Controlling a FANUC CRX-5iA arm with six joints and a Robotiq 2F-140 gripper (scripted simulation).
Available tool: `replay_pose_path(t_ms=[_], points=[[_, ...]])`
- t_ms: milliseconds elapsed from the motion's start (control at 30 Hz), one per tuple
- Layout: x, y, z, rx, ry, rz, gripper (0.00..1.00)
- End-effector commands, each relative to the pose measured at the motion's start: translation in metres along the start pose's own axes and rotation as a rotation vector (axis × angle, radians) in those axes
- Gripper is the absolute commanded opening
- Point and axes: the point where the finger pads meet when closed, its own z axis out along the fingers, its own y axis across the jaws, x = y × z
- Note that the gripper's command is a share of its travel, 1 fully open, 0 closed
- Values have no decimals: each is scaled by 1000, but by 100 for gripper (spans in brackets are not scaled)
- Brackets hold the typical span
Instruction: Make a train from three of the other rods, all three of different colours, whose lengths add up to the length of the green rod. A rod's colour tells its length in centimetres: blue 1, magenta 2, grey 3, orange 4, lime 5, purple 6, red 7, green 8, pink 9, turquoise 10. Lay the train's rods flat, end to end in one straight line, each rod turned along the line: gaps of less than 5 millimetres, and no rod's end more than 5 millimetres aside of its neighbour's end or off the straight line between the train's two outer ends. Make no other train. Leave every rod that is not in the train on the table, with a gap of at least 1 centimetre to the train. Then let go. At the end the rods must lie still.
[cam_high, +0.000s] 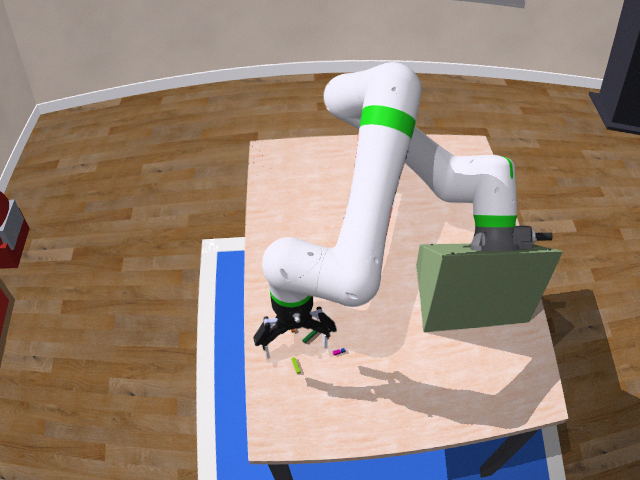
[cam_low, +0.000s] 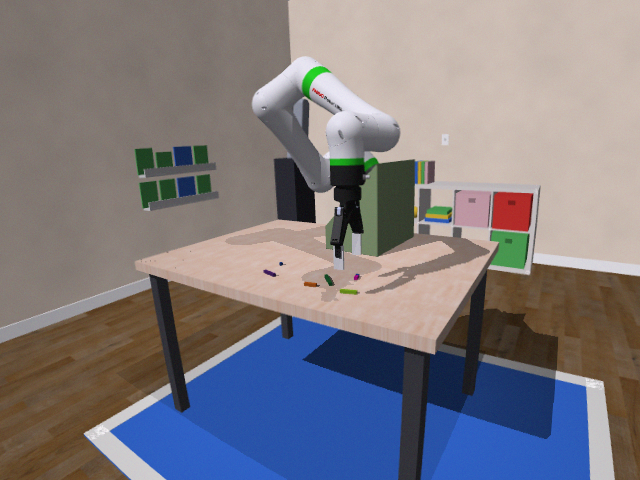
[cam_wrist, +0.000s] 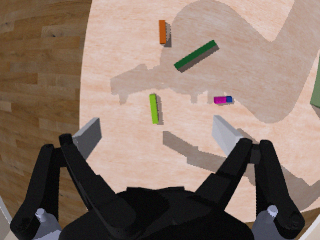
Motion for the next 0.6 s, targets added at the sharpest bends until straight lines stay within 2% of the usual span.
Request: replay_pose_path(t_ms=[0,100,133,567], points=[[-1,-5,2,-17,-4,-83,100],[-1,-6,2,-17,-4,-90,100],[-1,-6,2,-17,-4,-90,15],[-1,-6,2,-17,-4,-90,15]])
